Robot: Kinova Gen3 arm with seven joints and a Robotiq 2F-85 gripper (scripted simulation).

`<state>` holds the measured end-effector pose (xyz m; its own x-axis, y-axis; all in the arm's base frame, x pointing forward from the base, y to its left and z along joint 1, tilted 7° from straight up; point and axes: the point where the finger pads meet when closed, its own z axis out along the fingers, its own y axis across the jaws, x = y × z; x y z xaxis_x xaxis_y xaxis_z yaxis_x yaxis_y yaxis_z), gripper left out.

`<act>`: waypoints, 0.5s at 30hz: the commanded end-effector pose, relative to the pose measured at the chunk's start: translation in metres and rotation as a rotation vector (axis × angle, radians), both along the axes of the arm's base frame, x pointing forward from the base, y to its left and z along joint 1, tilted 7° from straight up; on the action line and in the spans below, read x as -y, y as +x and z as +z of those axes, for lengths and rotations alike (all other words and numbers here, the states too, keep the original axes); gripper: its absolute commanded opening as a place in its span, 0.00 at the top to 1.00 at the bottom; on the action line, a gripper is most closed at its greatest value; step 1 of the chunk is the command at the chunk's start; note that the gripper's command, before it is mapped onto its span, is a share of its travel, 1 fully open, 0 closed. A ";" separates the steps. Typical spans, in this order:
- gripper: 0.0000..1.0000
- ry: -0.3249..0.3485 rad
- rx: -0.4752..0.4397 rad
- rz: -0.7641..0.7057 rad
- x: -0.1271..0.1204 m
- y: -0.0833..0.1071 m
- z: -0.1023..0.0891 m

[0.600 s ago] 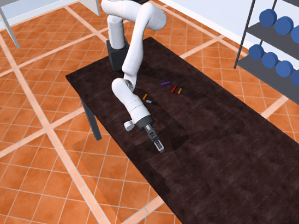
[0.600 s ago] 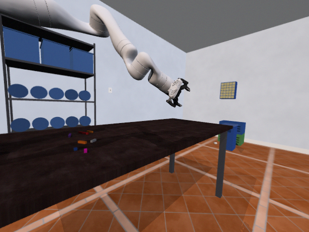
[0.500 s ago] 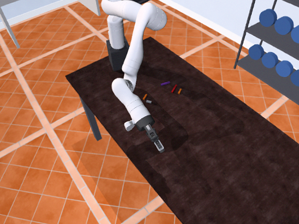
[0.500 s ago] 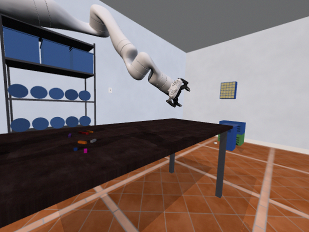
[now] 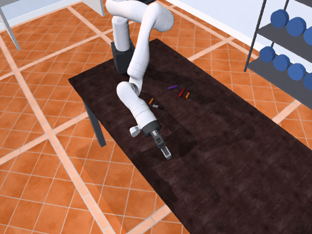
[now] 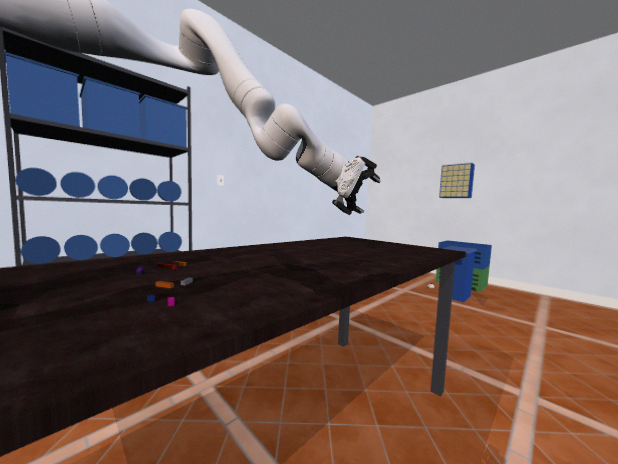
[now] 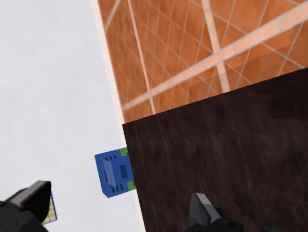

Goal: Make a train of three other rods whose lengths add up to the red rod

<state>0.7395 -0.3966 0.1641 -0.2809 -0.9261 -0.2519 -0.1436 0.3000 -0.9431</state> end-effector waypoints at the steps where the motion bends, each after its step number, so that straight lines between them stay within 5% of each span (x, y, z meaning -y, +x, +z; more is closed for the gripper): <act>1: 0.00 -0.001 0.002 0.000 0.000 0.000 0.002; 15: 0.00 -0.057 -0.039 0.031 -0.006 -0.005 -0.008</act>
